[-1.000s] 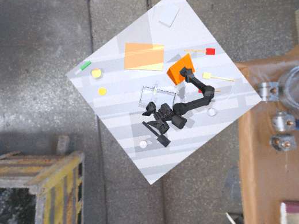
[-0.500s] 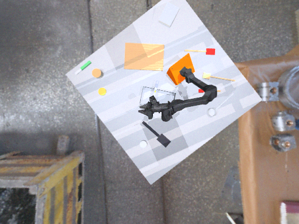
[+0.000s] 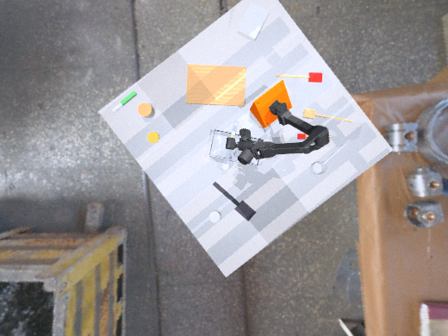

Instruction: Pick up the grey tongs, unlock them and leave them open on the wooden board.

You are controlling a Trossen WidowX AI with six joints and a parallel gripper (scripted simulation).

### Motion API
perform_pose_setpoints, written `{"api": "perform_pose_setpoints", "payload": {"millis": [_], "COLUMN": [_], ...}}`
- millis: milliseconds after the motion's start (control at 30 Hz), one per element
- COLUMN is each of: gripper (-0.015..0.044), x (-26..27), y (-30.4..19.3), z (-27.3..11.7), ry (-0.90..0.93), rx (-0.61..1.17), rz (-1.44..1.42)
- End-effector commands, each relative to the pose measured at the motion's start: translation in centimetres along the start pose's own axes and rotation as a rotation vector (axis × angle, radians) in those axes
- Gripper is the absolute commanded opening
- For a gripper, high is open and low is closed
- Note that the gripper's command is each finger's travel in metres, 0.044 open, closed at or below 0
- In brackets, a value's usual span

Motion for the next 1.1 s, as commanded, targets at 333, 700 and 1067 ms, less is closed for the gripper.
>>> {"api": "perform_pose_setpoints", "payload": {"millis": [333, 700, 1067], "gripper": [0.026, 0.026, 0.026], "x": [-1.4, -1.4, -1.5], "y": [2.3, 2.2, 2.2], "z": [0.7, 1.7, 3.6], "ry": [-0.091, -0.091, -0.091], "rx": [-0.055, -0.055, -0.055], "rz": [0.105, 0.105, 0.105]}}
Point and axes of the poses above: the point midway between the two fingers, 35 mm back from their tips, its own z axis out along the fingers, its own x axis across the jaws, y = z × x, the point moved 4 cm from there along -z, back along the fingers, and after that the axes turned 13 degrees about z, right-handed, at the moved point
